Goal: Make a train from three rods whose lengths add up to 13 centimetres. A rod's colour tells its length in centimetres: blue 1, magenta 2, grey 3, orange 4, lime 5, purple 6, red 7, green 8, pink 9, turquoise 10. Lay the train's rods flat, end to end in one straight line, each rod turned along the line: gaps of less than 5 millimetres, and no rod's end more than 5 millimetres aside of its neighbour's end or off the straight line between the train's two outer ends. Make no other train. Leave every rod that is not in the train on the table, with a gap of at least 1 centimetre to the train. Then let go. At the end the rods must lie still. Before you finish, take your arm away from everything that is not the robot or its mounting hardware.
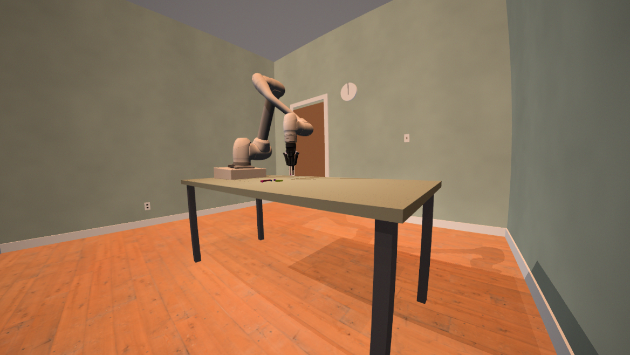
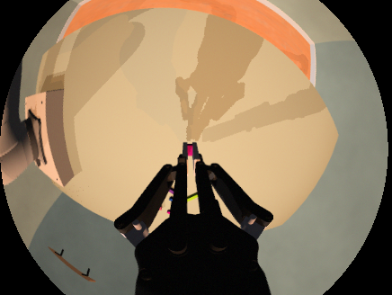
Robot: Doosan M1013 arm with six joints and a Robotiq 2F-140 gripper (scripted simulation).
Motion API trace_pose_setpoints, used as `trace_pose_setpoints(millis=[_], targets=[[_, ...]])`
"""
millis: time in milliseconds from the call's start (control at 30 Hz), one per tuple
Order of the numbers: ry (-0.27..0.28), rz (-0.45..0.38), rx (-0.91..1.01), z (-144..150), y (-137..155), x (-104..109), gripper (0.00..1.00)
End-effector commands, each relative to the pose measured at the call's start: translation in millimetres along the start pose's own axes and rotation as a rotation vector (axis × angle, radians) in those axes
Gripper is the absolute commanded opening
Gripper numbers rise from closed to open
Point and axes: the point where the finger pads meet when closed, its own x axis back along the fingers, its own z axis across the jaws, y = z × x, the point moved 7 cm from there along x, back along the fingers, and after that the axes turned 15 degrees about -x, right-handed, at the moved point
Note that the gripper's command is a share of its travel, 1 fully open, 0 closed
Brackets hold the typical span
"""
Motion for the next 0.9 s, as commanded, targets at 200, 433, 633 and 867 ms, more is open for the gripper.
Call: trace_pose_setpoints(millis=[200,433,633,867], targets=[[0.0,0.0,0.0,0.3,-0.1,-17.8,0.03],[0.0,0.0,0.0,0.3,-0.1,-18.7,0.03],[0.0,0.0,0.0,0.3,-0.1,-18.7,0.03],[0.0,0.0,0.0,0.3,-0.1,-18.7,0.03]])
